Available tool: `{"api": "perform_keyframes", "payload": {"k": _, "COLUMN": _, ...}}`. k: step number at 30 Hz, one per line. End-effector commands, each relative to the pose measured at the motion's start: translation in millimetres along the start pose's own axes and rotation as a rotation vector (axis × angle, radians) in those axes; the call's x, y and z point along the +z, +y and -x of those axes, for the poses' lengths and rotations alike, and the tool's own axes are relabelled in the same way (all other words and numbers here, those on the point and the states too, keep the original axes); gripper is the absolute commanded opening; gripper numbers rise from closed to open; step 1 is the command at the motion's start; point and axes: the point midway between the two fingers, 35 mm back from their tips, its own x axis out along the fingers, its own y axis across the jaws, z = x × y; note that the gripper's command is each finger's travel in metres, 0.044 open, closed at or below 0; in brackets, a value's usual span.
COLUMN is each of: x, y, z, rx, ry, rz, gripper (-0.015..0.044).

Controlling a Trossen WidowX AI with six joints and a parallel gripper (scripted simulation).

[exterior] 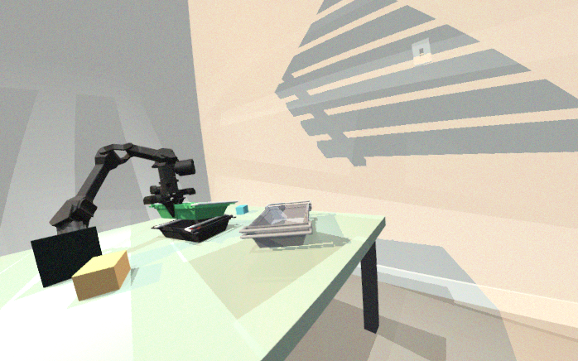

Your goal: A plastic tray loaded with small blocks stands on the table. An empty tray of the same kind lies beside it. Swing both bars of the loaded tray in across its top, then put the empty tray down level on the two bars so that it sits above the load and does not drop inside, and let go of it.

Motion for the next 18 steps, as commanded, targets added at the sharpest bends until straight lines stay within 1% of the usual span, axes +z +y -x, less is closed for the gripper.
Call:
{"api": "perform_keyframes", "payload": {"k": 1, "x": 1.7, "y": 3.7, "z": -6.6, "rx": 0.025, "ry": 0.001, "rz": -0.003, "gripper": 0.0}}
{"api": "perform_keyframes", "payload": {"k": 6, "x": 1.6, "y": 5.7, "z": -12.5, "rx": 0.025, "ry": 0.001, "rz": -0.003, "gripper": 0.0}}
{"api": "perform_keyframes", "payload": {"k": 18, "x": 1.6, "y": 5.8, "z": -12.8, "rx": 0.025, "ry": 0.001, "rz": -0.003, "gripper": 0.0}}
